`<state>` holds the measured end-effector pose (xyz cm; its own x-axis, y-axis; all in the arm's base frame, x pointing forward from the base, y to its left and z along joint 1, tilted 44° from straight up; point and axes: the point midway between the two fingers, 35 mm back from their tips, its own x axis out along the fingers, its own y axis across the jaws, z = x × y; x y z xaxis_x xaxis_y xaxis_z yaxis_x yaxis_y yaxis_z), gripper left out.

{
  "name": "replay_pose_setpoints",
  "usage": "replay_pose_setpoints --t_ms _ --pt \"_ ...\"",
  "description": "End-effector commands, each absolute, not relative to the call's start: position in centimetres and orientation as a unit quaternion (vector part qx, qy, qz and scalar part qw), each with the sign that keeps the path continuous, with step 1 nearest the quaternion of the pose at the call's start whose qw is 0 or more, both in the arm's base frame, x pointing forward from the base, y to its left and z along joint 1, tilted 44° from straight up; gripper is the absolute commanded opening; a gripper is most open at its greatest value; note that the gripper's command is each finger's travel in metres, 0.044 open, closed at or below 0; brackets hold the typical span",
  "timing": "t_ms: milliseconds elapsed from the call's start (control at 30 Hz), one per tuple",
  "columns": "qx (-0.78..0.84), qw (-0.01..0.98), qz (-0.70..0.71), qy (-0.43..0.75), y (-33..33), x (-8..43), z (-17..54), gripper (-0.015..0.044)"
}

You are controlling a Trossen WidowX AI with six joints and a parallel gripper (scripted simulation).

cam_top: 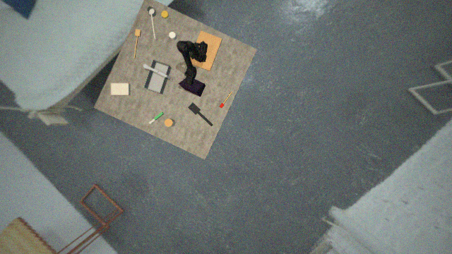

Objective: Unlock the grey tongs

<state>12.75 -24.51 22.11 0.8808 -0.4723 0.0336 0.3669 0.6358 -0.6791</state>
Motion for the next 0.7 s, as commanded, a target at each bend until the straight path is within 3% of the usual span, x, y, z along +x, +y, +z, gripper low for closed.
replay_pose_setpoints --t_ms 0,167,433,667 --pt "-0.357 0.902 -0.232 0.074 -24.5 12.8 22.1 0.0374" --pt "-0.346 0.909 -0.221 0.077 -25.1 14.2 22.1 0.0260" --pt "-0.303 0.933 -0.151 0.122 -25.7 22.0 20.6 0.0260" --pt "-0.288 0.936 -0.031 0.202 -21.6 30.5 16.7 0.0260"
